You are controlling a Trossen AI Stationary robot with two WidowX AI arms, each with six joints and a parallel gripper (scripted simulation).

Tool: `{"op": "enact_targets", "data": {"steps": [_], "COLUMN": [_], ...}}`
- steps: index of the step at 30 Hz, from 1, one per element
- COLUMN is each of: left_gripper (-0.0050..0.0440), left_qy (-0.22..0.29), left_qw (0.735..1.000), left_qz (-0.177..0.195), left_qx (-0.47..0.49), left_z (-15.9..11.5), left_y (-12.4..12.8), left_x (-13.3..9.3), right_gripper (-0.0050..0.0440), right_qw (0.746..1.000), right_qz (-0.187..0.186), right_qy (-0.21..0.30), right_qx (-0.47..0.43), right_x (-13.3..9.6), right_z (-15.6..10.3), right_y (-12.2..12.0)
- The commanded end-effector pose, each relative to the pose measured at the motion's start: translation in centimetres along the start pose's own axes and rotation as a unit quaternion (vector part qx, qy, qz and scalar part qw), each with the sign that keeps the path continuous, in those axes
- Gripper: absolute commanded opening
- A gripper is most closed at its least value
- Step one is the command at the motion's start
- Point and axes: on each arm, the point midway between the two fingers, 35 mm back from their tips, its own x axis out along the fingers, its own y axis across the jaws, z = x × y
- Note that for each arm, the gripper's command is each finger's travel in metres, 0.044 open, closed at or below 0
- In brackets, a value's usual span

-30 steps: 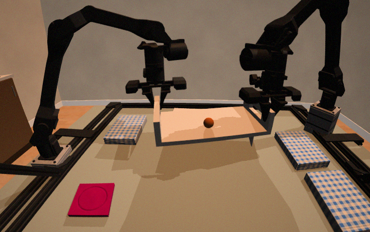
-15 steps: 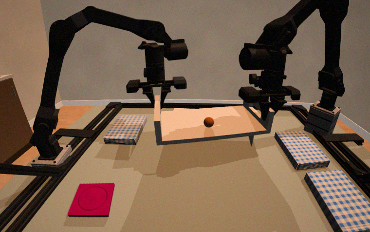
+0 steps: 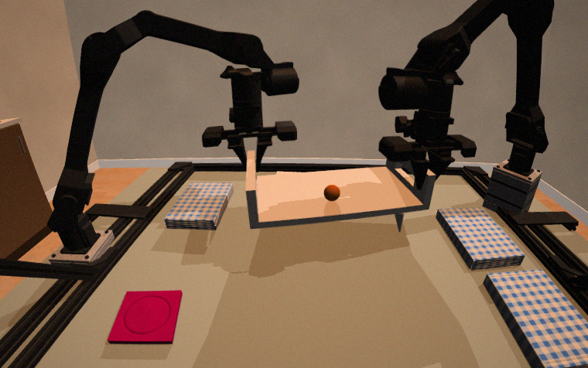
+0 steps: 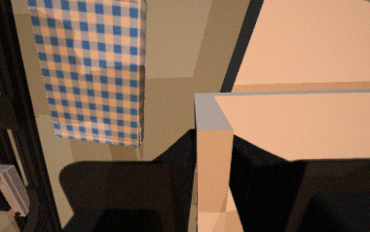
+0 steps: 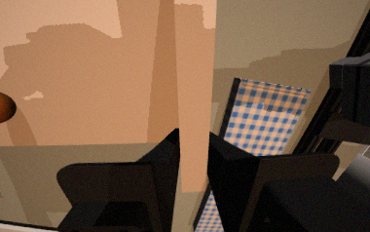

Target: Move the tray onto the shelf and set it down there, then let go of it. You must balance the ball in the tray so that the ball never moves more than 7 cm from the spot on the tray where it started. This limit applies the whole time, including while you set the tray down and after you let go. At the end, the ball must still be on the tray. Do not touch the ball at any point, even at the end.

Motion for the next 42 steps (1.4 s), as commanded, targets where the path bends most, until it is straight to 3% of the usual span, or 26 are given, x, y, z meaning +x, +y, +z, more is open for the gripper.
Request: {"op": "enact_targets", "data": {"steps": [1,10,16,27,33,42], "left_gripper": [0.0020,0.0020,0.0020,0.0020,0.0020,0.0020], "left_qy": [-0.006,0.015,-0.011,0.016,-0.011,0.005], "left_qw": [1.000,1.000,1.000,1.000,1.000,1.000], "left_qz": [0.003,0.002,-0.001,0.002,-0.001,0.002], "left_qx": [0.000,0.000,0.000,0.000,0.000,0.000], "left_z": [0.1,0.5,0.6,1.1,1.2,1.4], "left_y": [-0.1,-0.1,-0.2,-0.3,-0.3,-0.4], "left_x": [-0.5,-0.2,-0.4,-0.2,-0.4,-0.3], "right_gripper": [0.0020,0.0020,0.0020,0.0020,0.0020,0.0020], "right_qw": [1.000,1.000,1.000,1.000,1.000,1.000], "right_qz": [0.005,0.005,0.002,0.005,0.002,0.004], "right_qy": [-0.003,0.017,-0.009,0.018,-0.008,0.008], "right_qx": [0.001,0.000,0.001,0.000,0.001,0.000], "right_x": [-0.1,-0.4,-0.1,-0.4,-0.1,-0.3], "right_z": [0.2,0.5,0.6,1.1,1.2,1.4], "right_y": [-0.1,-0.1,-0.2,-0.3,-0.3,-0.4]}}
